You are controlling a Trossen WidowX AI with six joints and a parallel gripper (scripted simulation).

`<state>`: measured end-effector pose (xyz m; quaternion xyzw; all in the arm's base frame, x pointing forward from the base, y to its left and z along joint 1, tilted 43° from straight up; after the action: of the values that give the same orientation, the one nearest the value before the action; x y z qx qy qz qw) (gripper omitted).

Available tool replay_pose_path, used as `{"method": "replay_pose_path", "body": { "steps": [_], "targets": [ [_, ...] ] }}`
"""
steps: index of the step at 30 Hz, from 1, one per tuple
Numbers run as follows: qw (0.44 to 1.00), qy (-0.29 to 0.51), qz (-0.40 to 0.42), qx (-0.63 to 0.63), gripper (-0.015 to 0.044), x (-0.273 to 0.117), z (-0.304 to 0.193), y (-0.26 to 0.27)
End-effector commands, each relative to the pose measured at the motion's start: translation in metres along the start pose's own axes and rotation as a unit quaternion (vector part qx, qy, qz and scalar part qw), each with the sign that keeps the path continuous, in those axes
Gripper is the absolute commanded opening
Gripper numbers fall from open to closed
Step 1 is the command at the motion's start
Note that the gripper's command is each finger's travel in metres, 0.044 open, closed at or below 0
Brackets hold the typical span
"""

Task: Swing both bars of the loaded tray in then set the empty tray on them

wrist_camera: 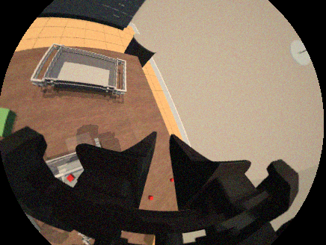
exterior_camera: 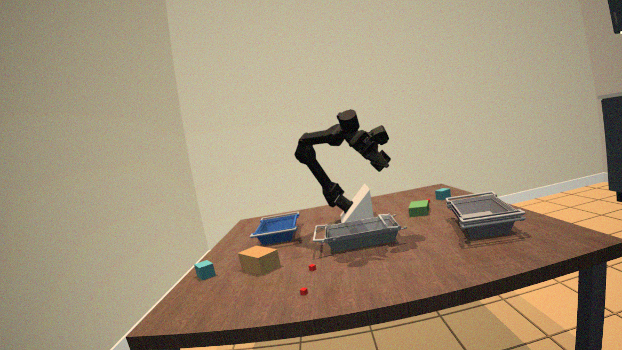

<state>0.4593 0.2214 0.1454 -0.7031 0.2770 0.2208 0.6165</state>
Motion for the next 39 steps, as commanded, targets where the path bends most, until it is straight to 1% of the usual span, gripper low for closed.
{"method": "replay_pose_path", "body": {
  "steps": [1,19,21,24,28,33,39],
  "targets": [
    [1.000,0.000,0.000,0.000,0.0082,0.000,0.000,0.000],
    [1.000,0.000,0.000,0.000,0.0082,0.000,0.000,0.000],
    [1.000,0.014,0.012,0.022,0.0082,0.001,-0.010,0.001],
    [0.989,0.078,0.056,0.114,0.0082,0.002,-0.053,0.004],
    [0.949,0.178,0.099,0.240,0.0082,-0.005,-0.112,0.011],
    [0.876,0.295,0.120,0.363,0.0082,-0.024,-0.176,0.022],
    [0.774,0.414,0.113,0.465,0.0082,-0.055,-0.235,0.034]
  ]
}}
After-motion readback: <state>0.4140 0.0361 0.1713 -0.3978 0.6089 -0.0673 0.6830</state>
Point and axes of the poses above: the point midway between the two fingers, 35 mm back from their tips, its own x axis out along the fingers, its own y axis across the jaws, z = x × y, the point moved 6 cm from there along -x, back along the fingers, and after that the axes turned 5 degrees about -x, right-handed, at the moved point
